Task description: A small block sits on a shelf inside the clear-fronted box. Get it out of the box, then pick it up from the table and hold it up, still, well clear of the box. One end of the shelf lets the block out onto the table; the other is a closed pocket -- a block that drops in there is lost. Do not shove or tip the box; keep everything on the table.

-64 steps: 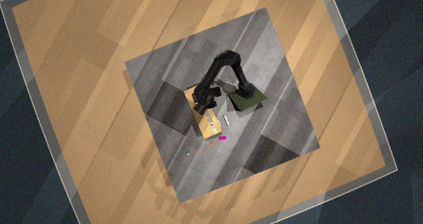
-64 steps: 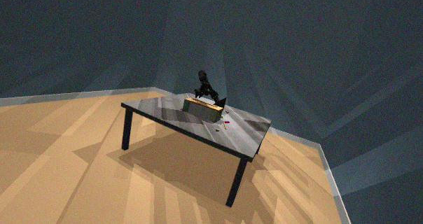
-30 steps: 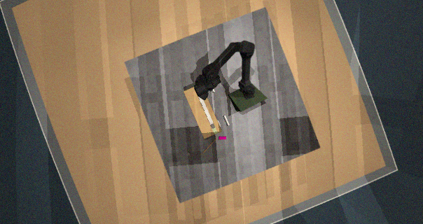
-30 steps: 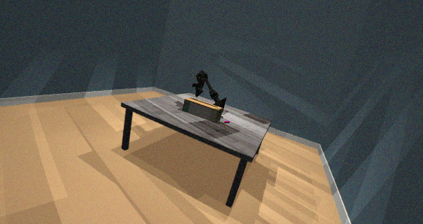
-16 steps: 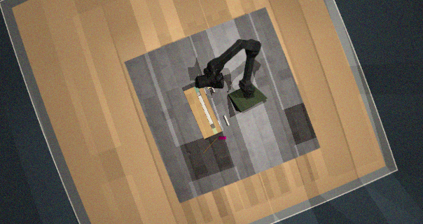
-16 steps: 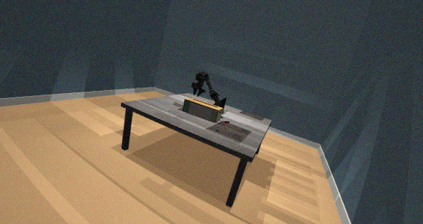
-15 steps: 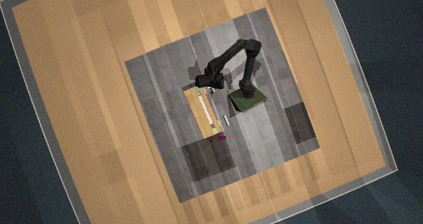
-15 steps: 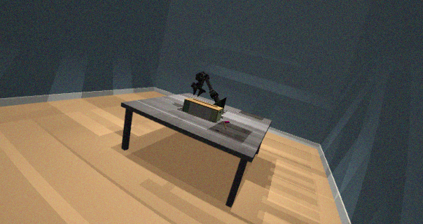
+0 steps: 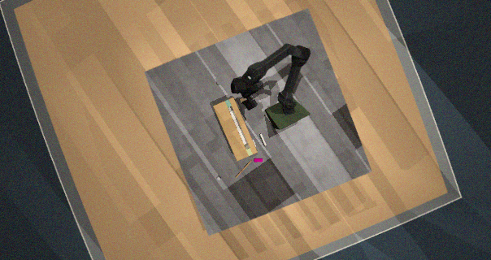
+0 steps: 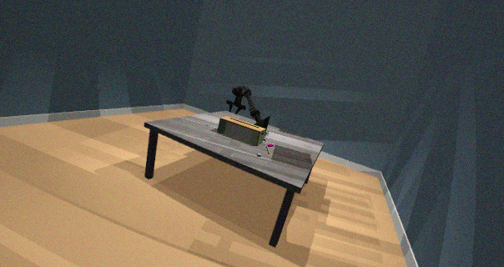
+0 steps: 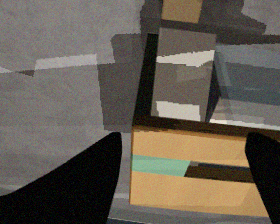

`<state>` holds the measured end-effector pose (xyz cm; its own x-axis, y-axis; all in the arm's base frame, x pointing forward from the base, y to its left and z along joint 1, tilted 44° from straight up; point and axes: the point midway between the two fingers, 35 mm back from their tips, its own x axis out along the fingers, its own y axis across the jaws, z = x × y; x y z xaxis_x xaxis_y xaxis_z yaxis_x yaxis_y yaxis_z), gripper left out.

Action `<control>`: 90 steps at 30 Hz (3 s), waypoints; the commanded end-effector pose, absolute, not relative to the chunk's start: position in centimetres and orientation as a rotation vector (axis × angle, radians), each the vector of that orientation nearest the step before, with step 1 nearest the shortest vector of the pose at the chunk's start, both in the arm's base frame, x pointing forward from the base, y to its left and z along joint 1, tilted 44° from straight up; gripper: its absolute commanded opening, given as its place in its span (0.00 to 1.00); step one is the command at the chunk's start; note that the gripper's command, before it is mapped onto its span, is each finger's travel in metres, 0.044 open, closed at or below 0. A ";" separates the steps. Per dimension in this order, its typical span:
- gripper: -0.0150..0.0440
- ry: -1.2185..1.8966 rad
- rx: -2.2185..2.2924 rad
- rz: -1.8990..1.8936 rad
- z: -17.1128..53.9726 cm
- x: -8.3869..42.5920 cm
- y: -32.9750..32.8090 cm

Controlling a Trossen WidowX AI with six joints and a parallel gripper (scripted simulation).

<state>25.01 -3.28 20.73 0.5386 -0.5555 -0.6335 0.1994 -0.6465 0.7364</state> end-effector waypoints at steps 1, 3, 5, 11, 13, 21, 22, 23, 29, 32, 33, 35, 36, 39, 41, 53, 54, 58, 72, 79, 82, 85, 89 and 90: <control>0.74 -0.352 2.083 -1.170 20.8 25.0 -3.2; 0.74 -0.352 2.083 -1.170 20.8 25.0 -3.2; 0.74 -0.352 2.083 -1.170 20.8 25.0 -3.2; 0.74 -0.348 2.089 -1.185 17.7 26.1 -5.8; 0.74 -0.349 2.088 -1.180 16.1 26.4 -7.5; 0.74 -0.356 2.082 -1.165 14.2 26.5 -9.8; 0.74 -0.356 2.082 -1.165 14.1 26.6 -9.9; 0.74 -0.355 2.082 -1.165 14.0 26.6 -10.0; 0.74 -0.355 2.082 -1.166 13.3 26.9 -10.6; 0.74 -0.355 2.083 -1.167 13.0 27.0 -10.9; 0.74 -0.355 2.083 -1.167 12.8 27.1 -11.0; 0.74 -0.355 2.082 -1.167 12.6 27.1 -11.2; 0.74 -0.355 2.082 -1.167 12.5 27.2 -11.4; 0.74 -0.355 2.082 -1.167 12.2 27.3 -11.7; 0.74 -0.355 2.082 -1.167 11.9 27.3 -11.9; 0.74 -0.356 2.081 -1.165 10.6 27.5 -13.2; 0.74 -0.357 2.080 -1.165 10.5 27.5 -13.3; 0.74 -0.357 2.080 -1.163 10.1 27.5 -13.8; 0.30 -0.357 2.080 -1.164 10.2 27.5 -13.6; 0.25 -0.359 2.084 -1.169 12.7 27.1 -11.1; 0.25 -0.361 2.085 -1.168 13.9 26.7 -10.1; 0.25 -0.362 2.085 -1.167 14.4 26.4 -9.6; 0.25 -0.322 2.030 -1.169 14.4 26.4 -9.5; 0.25 -0.294 1.993 -1.171 14.3 26.4 -9.4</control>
